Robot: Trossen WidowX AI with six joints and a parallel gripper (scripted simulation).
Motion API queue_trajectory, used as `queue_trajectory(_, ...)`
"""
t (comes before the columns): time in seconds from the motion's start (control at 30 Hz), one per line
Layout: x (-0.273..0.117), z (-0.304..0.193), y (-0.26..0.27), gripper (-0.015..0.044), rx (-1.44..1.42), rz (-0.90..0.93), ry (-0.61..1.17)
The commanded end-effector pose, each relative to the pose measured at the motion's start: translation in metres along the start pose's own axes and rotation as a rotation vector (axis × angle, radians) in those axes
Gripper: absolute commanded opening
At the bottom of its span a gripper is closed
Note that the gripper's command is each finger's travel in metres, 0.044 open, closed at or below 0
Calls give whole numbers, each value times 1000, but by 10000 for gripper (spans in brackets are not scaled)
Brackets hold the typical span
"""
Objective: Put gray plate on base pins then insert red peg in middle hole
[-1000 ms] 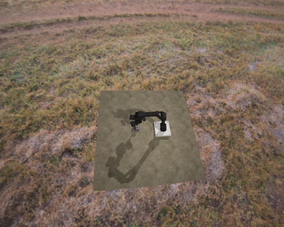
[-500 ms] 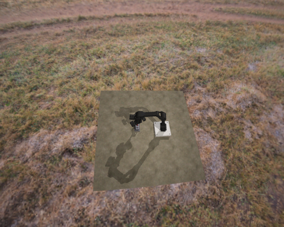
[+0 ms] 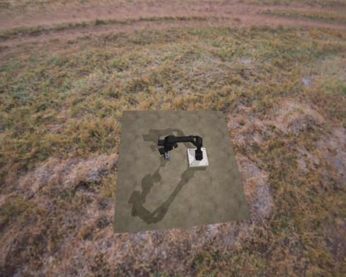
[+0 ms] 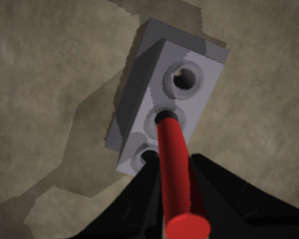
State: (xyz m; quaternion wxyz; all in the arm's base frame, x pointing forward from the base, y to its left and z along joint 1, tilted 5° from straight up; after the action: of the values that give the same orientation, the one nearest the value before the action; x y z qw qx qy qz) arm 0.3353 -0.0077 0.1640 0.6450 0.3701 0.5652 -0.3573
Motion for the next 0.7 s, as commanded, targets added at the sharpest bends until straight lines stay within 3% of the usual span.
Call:
queue_trajectory(0.0, 1, 0, 0, 0, -1, 0, 0)
queue_trajectory(0.67, 15, -2, -1, 0, -1, -3, 2)
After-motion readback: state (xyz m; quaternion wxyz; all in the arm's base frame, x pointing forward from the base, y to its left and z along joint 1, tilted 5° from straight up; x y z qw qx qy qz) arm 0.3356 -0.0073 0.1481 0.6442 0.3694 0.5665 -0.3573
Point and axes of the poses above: the point midway between the two fingers, 35 mm back from their tips, its own x axis out along the fingers, its own y axis across the jaws, z = x × y, the point moved 1 cm from there along -x, back along the fingers, and after that the axes turned 5 degrees about x, right-handed, at the moved point
